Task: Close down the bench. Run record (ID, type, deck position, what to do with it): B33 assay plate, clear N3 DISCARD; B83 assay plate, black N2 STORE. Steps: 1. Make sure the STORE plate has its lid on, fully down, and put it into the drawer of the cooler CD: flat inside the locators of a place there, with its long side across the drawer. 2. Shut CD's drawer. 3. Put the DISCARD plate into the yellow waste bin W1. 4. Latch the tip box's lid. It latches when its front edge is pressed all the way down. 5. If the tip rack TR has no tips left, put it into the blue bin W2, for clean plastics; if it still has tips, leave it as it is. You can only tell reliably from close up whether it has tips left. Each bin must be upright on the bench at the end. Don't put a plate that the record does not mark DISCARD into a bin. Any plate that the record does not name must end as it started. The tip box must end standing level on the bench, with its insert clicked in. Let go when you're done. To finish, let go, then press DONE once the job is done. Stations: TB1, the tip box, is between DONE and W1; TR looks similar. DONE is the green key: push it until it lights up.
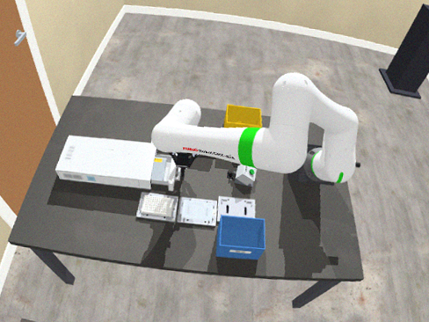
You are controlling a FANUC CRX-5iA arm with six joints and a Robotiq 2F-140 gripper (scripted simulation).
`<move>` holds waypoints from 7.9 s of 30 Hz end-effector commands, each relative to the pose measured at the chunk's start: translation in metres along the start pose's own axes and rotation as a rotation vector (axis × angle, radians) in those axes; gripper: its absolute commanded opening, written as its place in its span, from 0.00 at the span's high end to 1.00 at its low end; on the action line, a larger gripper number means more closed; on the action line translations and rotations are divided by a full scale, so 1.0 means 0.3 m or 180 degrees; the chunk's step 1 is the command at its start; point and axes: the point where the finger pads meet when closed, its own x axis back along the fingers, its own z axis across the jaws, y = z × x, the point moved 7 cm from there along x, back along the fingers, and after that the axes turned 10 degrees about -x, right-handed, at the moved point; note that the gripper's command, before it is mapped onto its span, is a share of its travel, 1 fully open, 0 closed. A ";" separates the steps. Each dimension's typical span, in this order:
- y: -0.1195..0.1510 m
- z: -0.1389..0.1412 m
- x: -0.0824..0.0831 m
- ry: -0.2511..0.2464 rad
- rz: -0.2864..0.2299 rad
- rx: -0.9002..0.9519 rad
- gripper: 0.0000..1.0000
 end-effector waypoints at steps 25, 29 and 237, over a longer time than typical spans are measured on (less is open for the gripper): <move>-0.017 0.099 0.003 0.0005 -0.0001 0.0001 0.90; -0.020 0.116 0.003 0.0005 -0.0001 0.0001 0.90; -0.073 0.012 0.376 0.0005 -0.0001 -0.0636 0.30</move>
